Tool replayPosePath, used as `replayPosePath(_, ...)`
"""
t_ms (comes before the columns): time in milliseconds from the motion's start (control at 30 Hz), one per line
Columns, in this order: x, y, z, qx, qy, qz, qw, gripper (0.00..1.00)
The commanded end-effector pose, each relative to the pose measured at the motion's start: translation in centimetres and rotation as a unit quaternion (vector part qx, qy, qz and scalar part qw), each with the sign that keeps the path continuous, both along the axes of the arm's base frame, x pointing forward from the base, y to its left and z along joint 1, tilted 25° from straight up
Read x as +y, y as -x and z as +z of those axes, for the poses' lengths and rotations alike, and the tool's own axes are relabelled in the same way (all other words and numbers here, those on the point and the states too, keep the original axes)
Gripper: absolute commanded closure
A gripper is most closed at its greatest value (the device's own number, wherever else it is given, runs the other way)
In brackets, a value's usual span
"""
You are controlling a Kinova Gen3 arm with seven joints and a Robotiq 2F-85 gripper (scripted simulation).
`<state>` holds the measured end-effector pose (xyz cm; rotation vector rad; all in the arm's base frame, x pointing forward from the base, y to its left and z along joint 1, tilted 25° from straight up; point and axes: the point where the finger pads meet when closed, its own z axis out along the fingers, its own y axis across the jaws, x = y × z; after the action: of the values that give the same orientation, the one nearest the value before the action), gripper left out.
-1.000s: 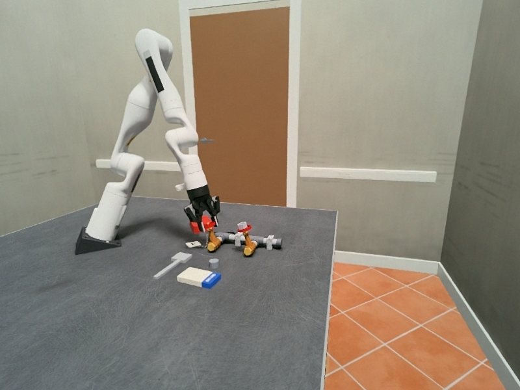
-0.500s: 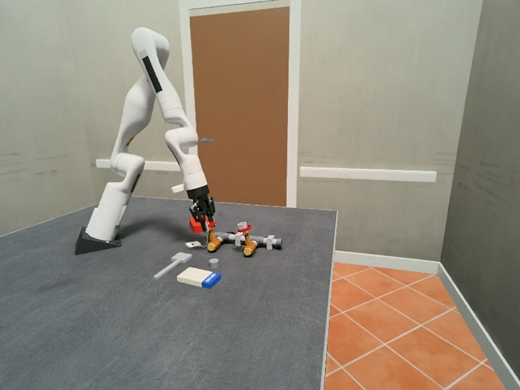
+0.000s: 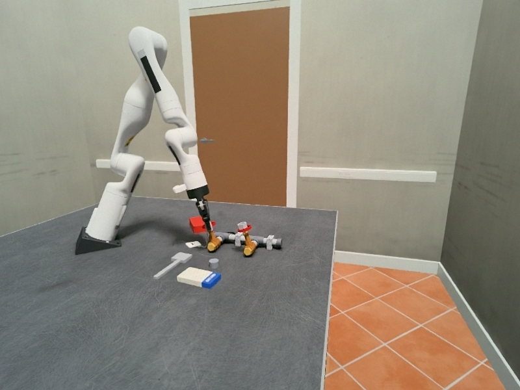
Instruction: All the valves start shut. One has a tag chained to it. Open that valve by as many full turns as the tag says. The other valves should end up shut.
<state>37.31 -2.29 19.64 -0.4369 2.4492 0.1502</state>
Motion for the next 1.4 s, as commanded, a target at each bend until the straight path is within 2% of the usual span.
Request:
replayPosePath(0, -0.02, -0.02, 0.01, -0.012, 0.028, 0.040, 0.999, 0.45)
replayPosePath(67, -0.02, -0.02, 0.01, -0.012, 0.028, 0.040, 0.999, 0.45)
replayPosePath(267, -0.02, -0.02, 0.01, -0.034, 0.088, 0.123, 0.988, 0.45)
replayPosePath(567, -0.02, -0.01, 0.01, -0.064, 0.170, 0.234, 0.955, 0.45)
replayPosePath(633, -0.02, -0.01, 0.01, -0.064, 0.170, 0.234, 0.955, 0.45)
replayPosePath(1033, -0.02, -0.02, 0.01, -0.092, 0.244, 0.336, 0.905, 0.45)
replayPosePath(1367, -0.02, -0.02, 0.01, -0.100, 0.266, 0.367, 0.886, 0.45)
